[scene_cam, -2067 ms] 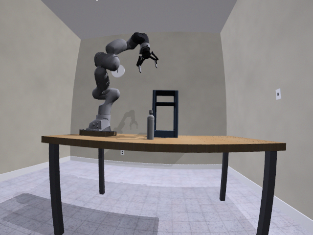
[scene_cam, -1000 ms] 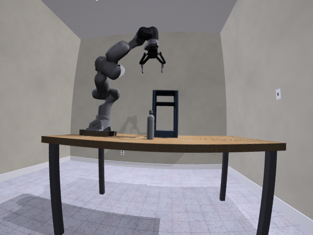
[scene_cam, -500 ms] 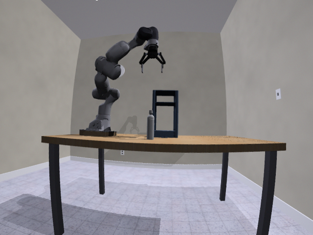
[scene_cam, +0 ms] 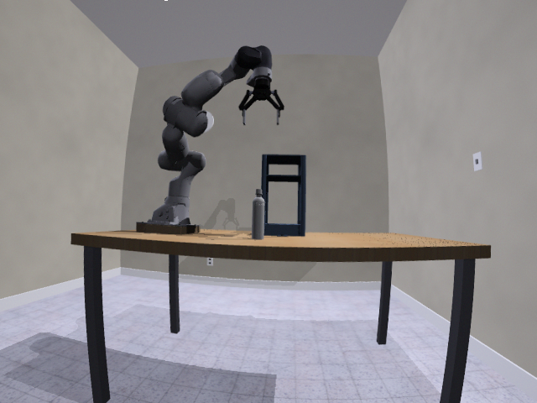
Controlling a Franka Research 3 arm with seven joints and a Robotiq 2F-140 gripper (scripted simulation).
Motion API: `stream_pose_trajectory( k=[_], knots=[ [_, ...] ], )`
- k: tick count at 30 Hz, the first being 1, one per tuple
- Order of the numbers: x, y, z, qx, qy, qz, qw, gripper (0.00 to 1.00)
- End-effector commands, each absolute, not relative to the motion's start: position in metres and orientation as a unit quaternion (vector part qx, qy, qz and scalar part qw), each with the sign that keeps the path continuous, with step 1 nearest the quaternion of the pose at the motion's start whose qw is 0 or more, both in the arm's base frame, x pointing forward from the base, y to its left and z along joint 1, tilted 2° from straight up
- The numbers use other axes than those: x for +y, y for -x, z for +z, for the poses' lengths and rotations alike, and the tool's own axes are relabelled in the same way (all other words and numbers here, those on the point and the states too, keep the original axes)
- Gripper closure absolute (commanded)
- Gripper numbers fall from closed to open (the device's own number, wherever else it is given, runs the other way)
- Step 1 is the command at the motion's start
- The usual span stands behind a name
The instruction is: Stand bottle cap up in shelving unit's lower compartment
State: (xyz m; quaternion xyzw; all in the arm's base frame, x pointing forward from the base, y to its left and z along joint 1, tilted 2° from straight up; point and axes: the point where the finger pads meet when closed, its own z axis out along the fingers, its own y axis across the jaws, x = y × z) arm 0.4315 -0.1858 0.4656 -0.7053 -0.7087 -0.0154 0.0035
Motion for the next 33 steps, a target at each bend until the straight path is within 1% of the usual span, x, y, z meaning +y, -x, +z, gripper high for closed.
stream_pose_trajectory(
  k=[1, 2, 8, 11, 15, 17, 19, 33],
  knots=[
    [-0.187, -0.431, 0.466, -0.71, 0.704, -0.015, 0.004, 0.0],
    [-0.187, -0.431, 0.466, -0.71, 0.704, -0.015, 0.004, 0.58],
    [-0.188, -0.424, 0.473, -0.7, 0.714, -0.014, 0.002, 0.58],
    [-0.19, -0.411, 0.484, -0.681, 0.732, -0.011, -0.001, 0.58],
    [-0.189, -0.383, 0.507, -0.636, 0.772, -0.003, -0.006, 0.58],
    [-0.189, -0.383, 0.507, -0.636, 0.772, -0.003, -0.006, 0.58],
    [-0.185, -0.367, 0.519, -0.607, 0.795, 0.003, -0.008, 0.58],
    [-0.165, -0.327, 0.545, -0.517, 0.856, 0.029, -0.01, 0.58]
  ],
)
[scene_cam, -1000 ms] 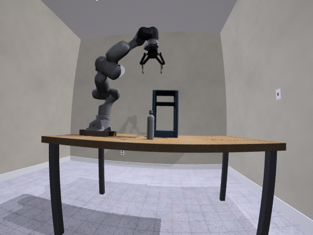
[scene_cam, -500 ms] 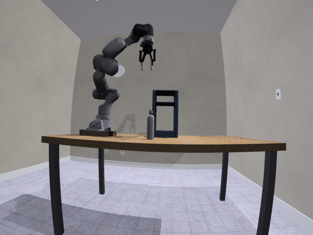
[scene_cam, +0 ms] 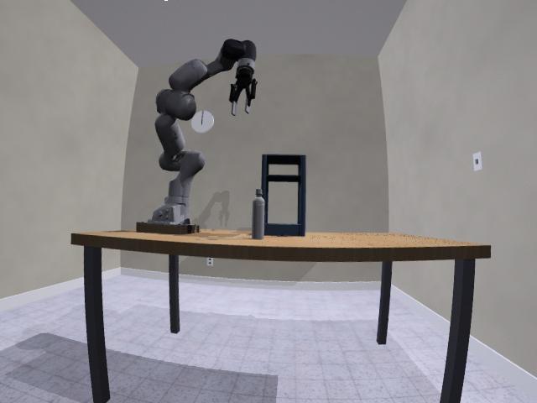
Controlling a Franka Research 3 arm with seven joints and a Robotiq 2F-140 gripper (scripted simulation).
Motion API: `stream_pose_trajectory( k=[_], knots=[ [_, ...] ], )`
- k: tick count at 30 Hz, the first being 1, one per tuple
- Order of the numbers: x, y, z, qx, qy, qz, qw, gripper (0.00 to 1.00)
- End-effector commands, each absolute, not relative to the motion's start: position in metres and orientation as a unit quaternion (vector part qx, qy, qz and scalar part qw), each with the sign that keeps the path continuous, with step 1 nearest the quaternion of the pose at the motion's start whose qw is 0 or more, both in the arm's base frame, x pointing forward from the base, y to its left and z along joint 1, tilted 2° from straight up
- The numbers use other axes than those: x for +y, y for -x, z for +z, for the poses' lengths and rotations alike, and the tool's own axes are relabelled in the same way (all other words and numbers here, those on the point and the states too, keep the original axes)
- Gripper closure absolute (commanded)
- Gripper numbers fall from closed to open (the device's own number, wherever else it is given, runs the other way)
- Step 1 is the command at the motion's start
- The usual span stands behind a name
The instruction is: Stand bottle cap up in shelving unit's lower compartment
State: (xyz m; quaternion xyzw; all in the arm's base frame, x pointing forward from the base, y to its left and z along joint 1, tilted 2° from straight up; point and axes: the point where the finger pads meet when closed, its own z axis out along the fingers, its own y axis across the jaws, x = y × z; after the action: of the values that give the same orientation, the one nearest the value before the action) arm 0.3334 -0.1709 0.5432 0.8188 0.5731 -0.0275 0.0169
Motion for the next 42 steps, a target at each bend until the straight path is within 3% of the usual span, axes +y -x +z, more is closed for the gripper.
stream_pose_trajectory(
  k=[1, 21, 42],
  knots=[
    [-0.165, -0.327, 0.545, 0.517, -0.856, -0.029, 0.01, 0.58],
    [-0.112, -0.296, 0.552, 0.344, -0.934, -0.094, -0.005, 0.58],
    [-0.062, -0.309, 0.512, 0.129, -0.971, -0.191, -0.058, 0.58]
  ],
)
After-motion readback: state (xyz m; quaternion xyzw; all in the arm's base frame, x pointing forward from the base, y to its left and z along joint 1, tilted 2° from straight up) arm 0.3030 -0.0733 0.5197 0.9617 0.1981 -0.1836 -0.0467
